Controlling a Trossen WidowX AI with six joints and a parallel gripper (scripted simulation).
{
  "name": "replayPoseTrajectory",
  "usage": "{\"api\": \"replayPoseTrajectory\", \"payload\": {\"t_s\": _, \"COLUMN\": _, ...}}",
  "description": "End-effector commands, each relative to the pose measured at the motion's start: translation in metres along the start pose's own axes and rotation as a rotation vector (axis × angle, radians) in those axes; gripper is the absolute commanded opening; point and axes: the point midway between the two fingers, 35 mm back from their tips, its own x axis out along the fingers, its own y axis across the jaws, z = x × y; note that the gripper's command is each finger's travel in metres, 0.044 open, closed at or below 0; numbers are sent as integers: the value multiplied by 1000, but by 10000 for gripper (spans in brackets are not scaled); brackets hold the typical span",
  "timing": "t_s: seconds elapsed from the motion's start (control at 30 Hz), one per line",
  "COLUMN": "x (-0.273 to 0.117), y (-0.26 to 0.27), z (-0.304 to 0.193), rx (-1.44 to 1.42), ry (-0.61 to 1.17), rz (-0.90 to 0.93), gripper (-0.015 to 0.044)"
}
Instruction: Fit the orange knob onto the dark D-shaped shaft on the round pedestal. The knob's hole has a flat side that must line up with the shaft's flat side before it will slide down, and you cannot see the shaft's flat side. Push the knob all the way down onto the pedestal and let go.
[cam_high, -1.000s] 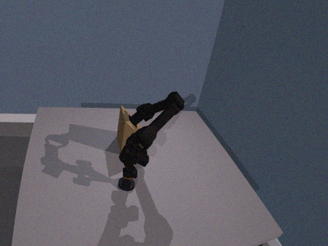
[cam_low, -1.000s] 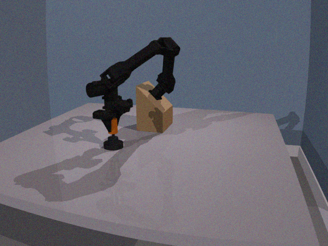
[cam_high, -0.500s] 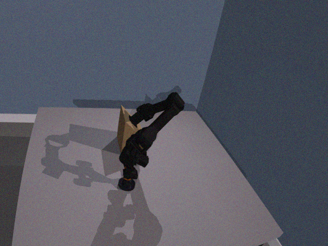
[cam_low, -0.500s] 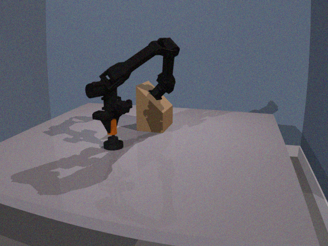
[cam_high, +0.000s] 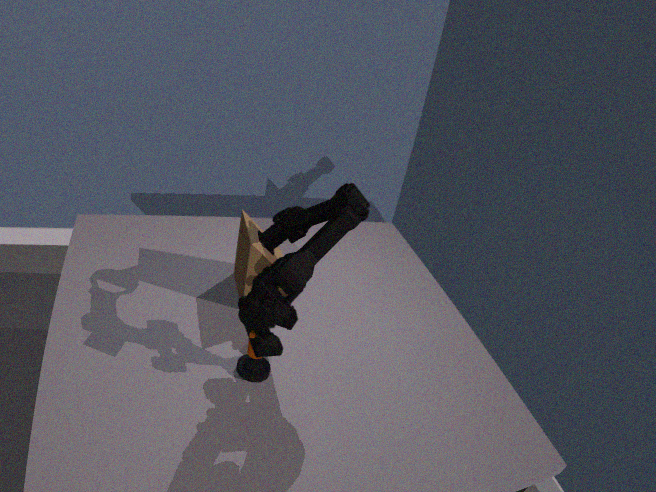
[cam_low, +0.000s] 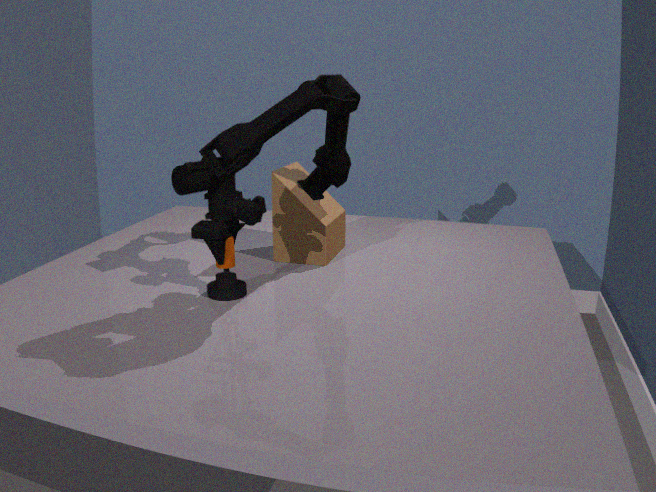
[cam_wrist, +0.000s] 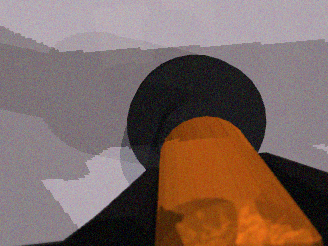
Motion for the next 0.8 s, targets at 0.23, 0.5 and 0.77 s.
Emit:
{"api": "replayPoseTrajectory", "payload": {"t_s": 0.23, "x": 3, "y": 1, "z": 2, "rx": -33, "ry": 1, "rz": -6, "gripper": 0}}
{"api": "replayPoseTrajectory", "payload": {"t_s": 0.5, "x": 3, "y": 1, "z": 1, "rx": -33, "ry": 1, "rz": -6, "gripper": 0}}
{"api": "replayPoseTrajectory", "payload": {"t_s": 0.77, "x": -2, "y": -1, "z": -1, "rx": -59, "ry": 1, "rz": -6, "gripper": 0}}
